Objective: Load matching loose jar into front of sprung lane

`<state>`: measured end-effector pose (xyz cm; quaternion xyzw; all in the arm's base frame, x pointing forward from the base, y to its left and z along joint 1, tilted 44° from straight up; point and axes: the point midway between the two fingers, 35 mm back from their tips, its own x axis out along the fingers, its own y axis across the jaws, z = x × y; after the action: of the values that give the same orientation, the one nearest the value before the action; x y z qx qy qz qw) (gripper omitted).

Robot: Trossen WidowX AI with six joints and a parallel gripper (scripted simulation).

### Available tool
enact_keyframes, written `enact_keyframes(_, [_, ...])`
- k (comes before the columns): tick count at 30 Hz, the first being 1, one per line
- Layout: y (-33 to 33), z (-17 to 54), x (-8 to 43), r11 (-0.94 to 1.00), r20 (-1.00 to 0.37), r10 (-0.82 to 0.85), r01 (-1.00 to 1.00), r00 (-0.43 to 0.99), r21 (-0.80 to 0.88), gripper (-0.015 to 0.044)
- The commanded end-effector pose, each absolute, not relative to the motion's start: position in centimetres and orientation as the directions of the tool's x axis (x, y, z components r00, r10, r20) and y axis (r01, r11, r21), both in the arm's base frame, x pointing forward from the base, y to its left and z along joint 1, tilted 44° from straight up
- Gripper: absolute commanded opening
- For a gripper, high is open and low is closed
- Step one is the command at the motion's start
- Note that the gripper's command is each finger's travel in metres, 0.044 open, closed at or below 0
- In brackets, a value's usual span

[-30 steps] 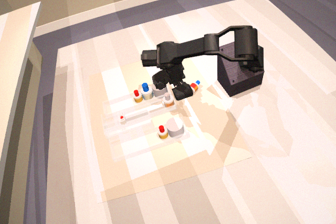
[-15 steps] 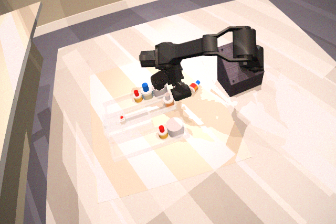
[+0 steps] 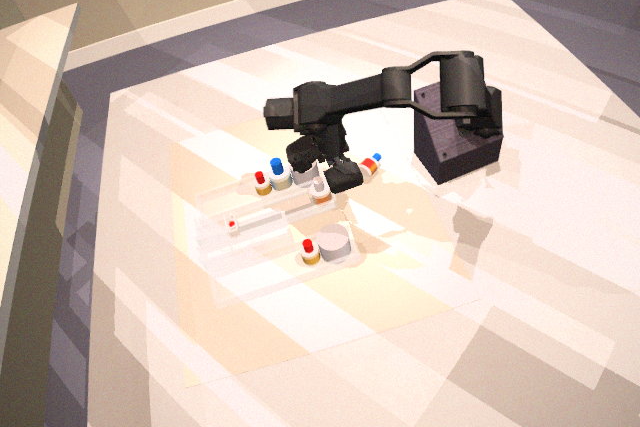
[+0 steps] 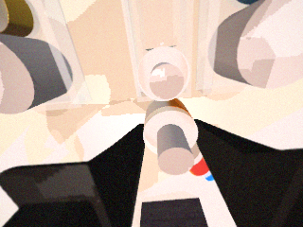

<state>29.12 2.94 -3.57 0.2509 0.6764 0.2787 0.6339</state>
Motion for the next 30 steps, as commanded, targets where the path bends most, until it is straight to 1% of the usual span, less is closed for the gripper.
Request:
enact_keyframes(1, [2.9, -3.4, 29.9, 0.720, -0.720, 0.692, -0.025, -0.053, 0.694, 0.0000])
enact_keyframes(30, [2.9, -3.4, 31.1, 0.720, -0.720, 0.692, -0.025, -0.053, 0.694, 0.0000])
